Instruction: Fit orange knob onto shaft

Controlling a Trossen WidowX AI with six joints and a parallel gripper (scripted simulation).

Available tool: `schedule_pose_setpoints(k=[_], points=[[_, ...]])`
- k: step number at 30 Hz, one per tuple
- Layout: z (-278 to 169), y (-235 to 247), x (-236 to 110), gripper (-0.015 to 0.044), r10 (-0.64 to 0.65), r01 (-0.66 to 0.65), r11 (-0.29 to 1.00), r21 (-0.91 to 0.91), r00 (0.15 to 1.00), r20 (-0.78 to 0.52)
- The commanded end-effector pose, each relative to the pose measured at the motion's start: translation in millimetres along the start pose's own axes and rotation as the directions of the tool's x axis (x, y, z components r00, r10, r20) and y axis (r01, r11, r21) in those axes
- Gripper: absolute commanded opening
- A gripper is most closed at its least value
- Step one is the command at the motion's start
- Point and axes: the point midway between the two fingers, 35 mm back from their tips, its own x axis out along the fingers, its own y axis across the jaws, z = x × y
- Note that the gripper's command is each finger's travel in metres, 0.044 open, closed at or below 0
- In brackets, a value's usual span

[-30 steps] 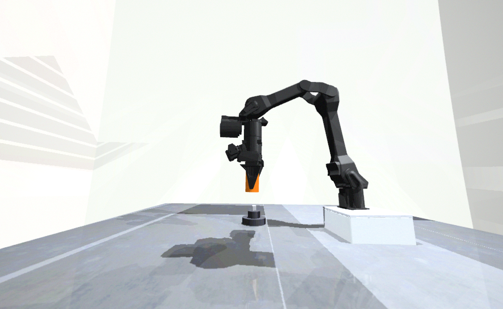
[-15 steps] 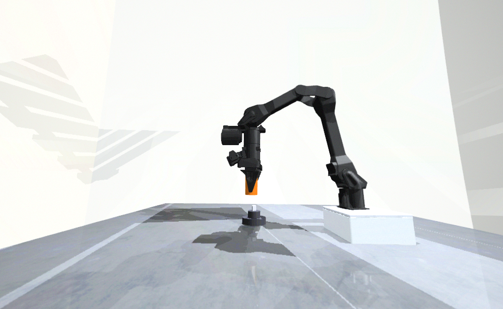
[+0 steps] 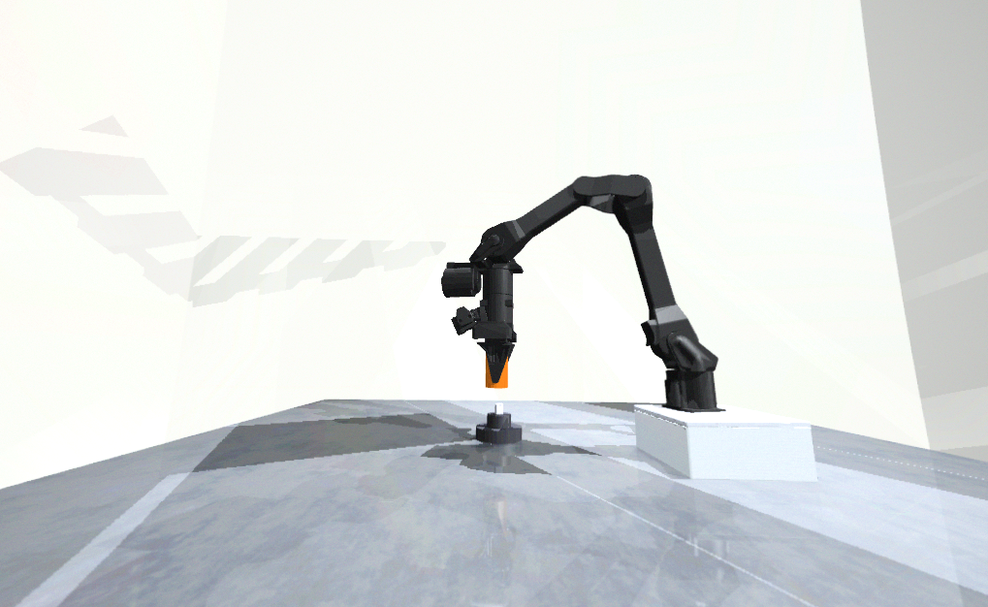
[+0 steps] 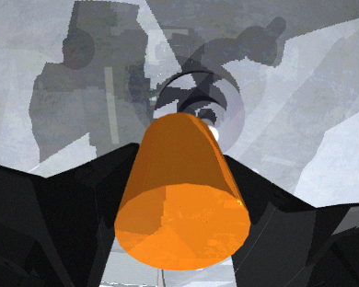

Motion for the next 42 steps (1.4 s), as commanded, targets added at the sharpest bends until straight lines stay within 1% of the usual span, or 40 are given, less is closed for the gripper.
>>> schedule_pose_setpoints(k=[1, 6, 9, 22, 31, 42], points=[[-2.0, -14.5, 4.2, 0.0, 0.004, -0.004, 1.0, -0.003, 1.0, 0.0], [-3.1, -22.6, 6.1, 0.0, 0.003, -0.003, 1.0, -0.003, 1.0, 0.0], [-3.1, -22.3, 6.1, 0.0, 0.003, -0.003, 1.0, 0.026, 1.0, 0.0], [-2.7, -24.0, 6.1, 0.0, 0.003, -0.003, 0.944, 0.331, 1.0, 0.0], [-1.8, -21.3, 6.1, 0.0, 0.003, -0.003, 0.852, 0.524, 1.0, 0.0], [-0.3, -20.3, 6.0, 0.0, 0.003, -0.002, 0.692, 0.722, 1.0, 0.0]])
